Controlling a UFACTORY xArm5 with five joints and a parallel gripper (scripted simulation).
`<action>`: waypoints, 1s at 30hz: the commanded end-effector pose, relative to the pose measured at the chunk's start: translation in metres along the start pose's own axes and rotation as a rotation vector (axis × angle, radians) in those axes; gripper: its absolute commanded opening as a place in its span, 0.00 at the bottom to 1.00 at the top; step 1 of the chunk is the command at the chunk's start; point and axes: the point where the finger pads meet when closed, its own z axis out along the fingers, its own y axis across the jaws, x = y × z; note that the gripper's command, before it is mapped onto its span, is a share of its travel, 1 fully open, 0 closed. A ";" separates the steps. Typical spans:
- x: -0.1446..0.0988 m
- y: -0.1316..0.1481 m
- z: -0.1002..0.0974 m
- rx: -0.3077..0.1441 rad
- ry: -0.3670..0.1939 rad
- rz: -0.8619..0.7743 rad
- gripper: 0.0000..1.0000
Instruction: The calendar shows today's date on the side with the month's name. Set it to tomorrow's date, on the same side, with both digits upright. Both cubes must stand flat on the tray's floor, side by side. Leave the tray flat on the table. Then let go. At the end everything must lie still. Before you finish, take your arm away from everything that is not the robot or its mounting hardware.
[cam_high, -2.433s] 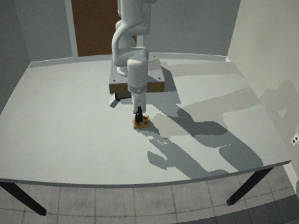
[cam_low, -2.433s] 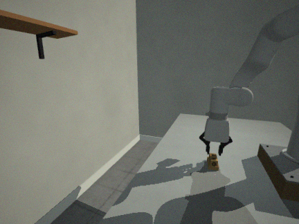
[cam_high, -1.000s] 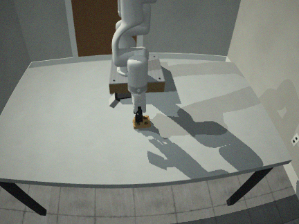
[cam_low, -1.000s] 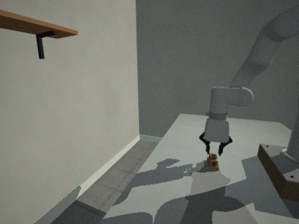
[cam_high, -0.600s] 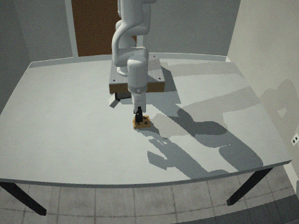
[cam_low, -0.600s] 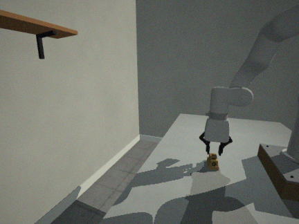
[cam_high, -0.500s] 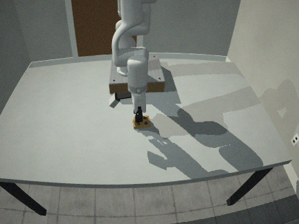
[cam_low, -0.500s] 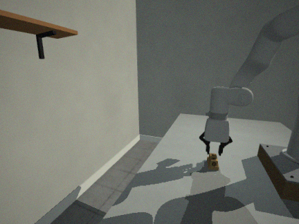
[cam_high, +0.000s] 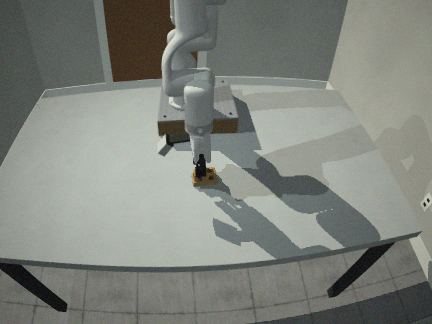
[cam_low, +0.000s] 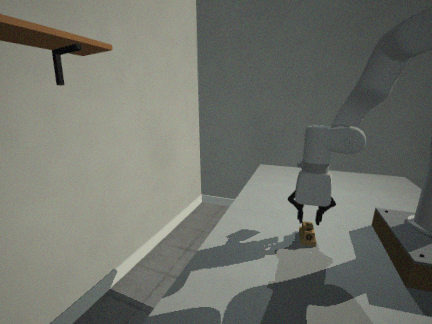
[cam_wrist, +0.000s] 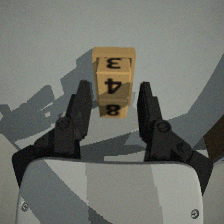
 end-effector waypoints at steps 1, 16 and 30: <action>0.000 -0.001 -0.001 0.003 0.000 0.000 0.49; 0.000 -0.001 -0.001 0.003 0.000 0.000 0.49; 0.000 -0.001 -0.001 0.003 0.000 0.000 0.49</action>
